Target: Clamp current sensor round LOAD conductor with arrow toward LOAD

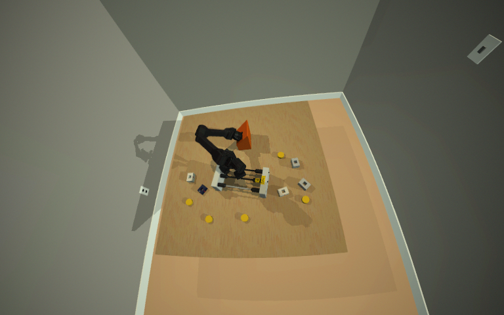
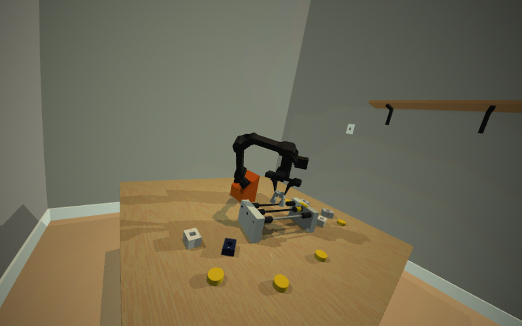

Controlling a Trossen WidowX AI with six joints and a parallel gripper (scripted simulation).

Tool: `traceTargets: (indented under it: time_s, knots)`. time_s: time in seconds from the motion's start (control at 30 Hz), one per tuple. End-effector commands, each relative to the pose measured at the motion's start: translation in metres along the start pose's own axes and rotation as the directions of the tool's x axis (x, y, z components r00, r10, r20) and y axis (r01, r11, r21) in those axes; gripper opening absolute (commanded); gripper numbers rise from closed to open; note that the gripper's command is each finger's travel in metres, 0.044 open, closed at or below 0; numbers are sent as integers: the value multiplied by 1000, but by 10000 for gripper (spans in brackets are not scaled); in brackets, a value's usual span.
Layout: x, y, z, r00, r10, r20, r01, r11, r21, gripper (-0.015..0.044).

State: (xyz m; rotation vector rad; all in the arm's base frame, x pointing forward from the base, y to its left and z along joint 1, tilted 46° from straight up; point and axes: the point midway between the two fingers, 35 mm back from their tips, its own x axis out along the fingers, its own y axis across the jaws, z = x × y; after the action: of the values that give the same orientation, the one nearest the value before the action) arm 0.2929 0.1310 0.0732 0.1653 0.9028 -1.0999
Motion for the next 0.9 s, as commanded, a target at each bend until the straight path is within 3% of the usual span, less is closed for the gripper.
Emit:
traceTargets:
  time_s: [0.0,0.43,0.87]
  knots:
    - [-2,6,6,1000,9,7,-10,988,154,0]
    - [2,18,21,1000,6,11,-12,800,600,0]
    - [13,19,22,1000,7,11,-12,780,626,0]
